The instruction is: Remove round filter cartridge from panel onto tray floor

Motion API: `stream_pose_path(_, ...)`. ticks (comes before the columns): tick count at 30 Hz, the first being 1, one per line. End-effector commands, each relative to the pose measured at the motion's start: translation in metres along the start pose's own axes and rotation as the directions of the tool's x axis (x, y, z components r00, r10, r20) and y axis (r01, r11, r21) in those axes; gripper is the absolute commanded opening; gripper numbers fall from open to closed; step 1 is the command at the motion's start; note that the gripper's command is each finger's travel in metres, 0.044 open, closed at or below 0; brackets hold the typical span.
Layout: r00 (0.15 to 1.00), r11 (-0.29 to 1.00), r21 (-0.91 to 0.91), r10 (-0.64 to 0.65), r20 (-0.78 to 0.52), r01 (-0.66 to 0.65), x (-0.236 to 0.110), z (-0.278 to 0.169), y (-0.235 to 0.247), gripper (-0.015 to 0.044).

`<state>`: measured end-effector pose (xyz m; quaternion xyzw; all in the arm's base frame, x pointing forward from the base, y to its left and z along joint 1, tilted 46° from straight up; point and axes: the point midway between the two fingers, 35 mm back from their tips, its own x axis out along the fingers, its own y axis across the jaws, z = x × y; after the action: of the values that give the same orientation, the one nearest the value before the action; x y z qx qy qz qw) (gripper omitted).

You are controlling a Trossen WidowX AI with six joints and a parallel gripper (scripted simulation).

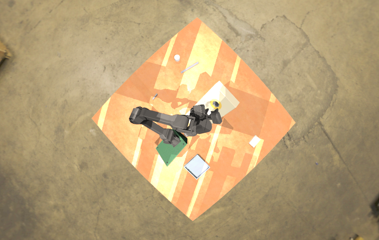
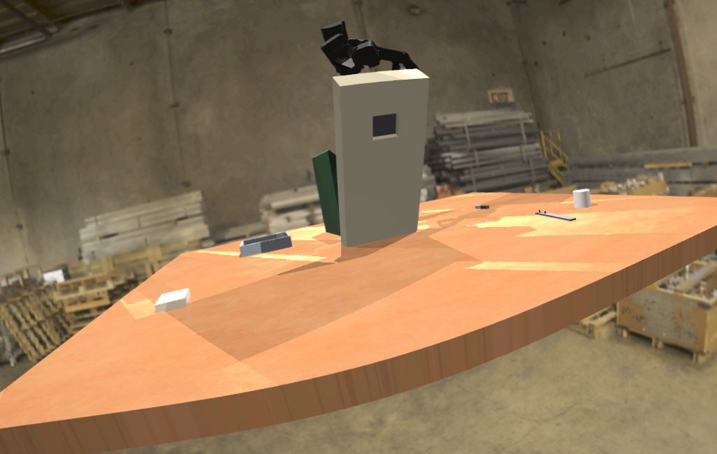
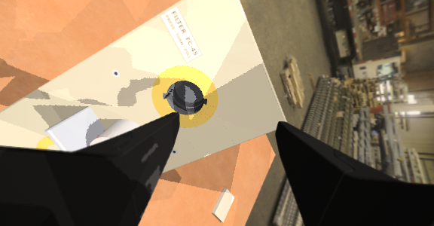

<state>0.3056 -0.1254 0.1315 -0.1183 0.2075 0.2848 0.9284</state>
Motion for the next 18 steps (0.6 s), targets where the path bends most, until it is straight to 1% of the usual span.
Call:
stream_pose_path(1, 1.0, 1.0, 0.026, 0.011, -0.001, -0.011, -0.009, 0.005, -0.007, 0.0352)
stream_pose_path(2, 0.999, 0.996, 0.09, 0.03, -0.016, -0.029, -0.005, 0.0, -0.002, 0.0326)
stream_pose_path(3, 0.997, 0.979, 0.196, 0.063, -0.04, -0.054, 0.001, -0.008, 0.008, 0.0305)
stream_pose_path(4, 0.992, 0.942, 0.325, 0.107, -0.07, -0.079, 0.008, -0.018, 0.02, 0.0305)
stream_pose_path(6, 0.971, 0.821, 0.563, 0.201, -0.127, -0.096, 0.019, -0.037, 0.046, 0.0305)
stream_pose_path(8, 0.937, 0.651, 0.756, 0.301, -0.179, -0.065, 0.027, -0.055, 0.074, 0.0305)
stream_pose_path(9, 0.919, 0.576, 0.817, 0.342, -0.198, -0.038, 0.029, -0.061, 0.086, 0.0305)
stream_pose_path(10, 0.907, 0.529, 0.848, 0.367, -0.209, -0.019, 0.03, -0.065, 0.093, 0.0305)
stream_pose_path(11, 0.902, 0.513, 0.858, 0.375, -0.212, -0.011, 0.03, -0.066, 0.096, 0.0305)
stream_pose_path(18, 0.902, 0.513, 0.858, 0.375, -0.212, -0.011, 0.031, -0.066, 0.096, 0.0305)
